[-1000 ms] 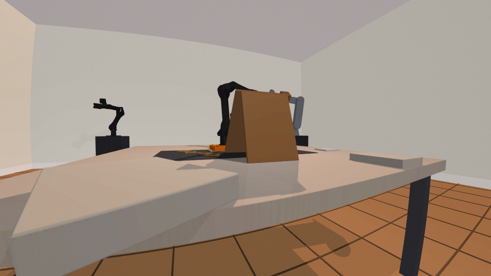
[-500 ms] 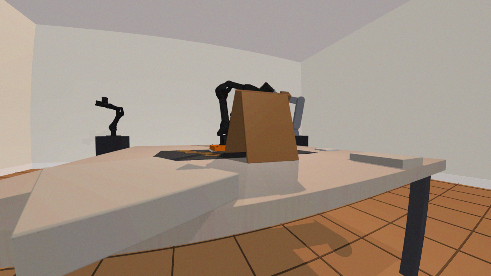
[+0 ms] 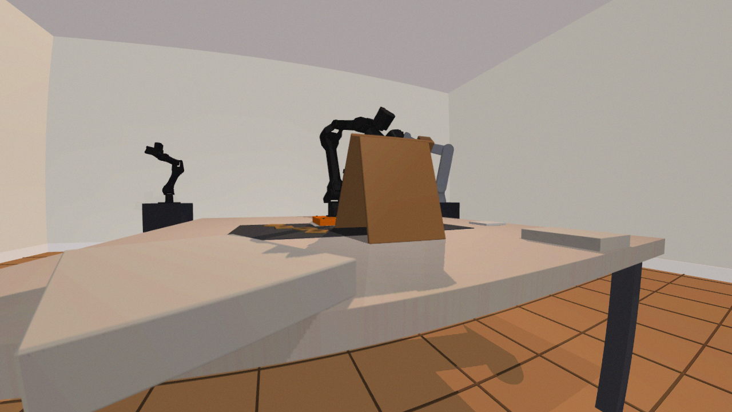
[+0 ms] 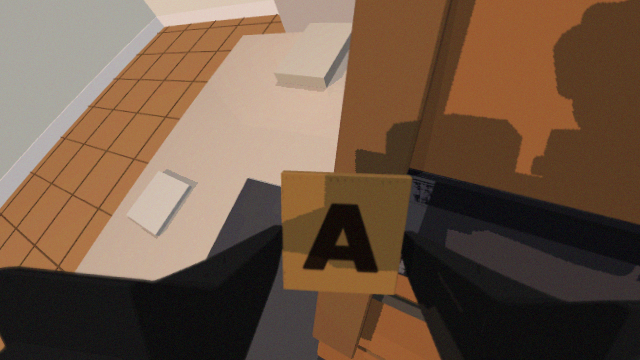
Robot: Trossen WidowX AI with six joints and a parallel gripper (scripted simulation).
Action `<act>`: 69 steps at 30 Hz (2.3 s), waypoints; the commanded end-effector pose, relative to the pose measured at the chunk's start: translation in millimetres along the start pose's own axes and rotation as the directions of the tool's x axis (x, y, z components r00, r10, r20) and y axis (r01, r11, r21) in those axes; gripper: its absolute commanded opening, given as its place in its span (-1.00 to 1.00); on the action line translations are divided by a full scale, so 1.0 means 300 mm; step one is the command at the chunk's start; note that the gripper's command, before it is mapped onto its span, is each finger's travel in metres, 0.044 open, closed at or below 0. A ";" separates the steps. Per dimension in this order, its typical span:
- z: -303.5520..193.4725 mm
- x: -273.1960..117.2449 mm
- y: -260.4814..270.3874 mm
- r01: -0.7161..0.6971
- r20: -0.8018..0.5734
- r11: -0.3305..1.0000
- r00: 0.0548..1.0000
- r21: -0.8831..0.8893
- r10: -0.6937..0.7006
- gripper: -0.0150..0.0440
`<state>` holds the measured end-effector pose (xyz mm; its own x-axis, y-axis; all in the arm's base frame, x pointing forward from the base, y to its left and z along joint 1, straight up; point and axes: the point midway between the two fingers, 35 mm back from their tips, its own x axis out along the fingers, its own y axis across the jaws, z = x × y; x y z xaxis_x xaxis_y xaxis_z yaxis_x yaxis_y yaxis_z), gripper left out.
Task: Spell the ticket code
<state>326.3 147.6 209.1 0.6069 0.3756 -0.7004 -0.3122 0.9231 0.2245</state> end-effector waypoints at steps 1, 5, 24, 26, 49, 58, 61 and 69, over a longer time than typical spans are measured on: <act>0.028 -0.024 -0.065 0.028 0.033 0.999 0.999 0.015 -0.029 -0.49; 0.041 -0.044 -0.134 0.058 0.052 0.998 0.997 0.028 -0.059 -0.49; 0.075 -0.175 -0.448 0.202 0.147 0.977 0.966 0.073 -0.211 -0.49; 0.073 -0.189 -0.479 0.217 0.154 0.973 0.962 0.075 -0.227 -0.49; -0.098 -0.336 -0.799 0.368 0.115 0.925 0.919 0.097 -0.378 -0.49; -0.178 -0.402 -0.889 0.417 0.102 0.903 0.899 0.109 -0.427 -0.49; -0.179 -0.401 -0.892 0.417 0.102 0.902 0.898 0.109 -0.428 -0.49; -0.164 -0.279 -0.951 0.417 0.104 0.903 0.898 0.108 -0.427 -0.49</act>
<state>317.9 -150.9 185.9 0.7617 -0.0499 -0.6460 0.0452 0.9987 -0.0239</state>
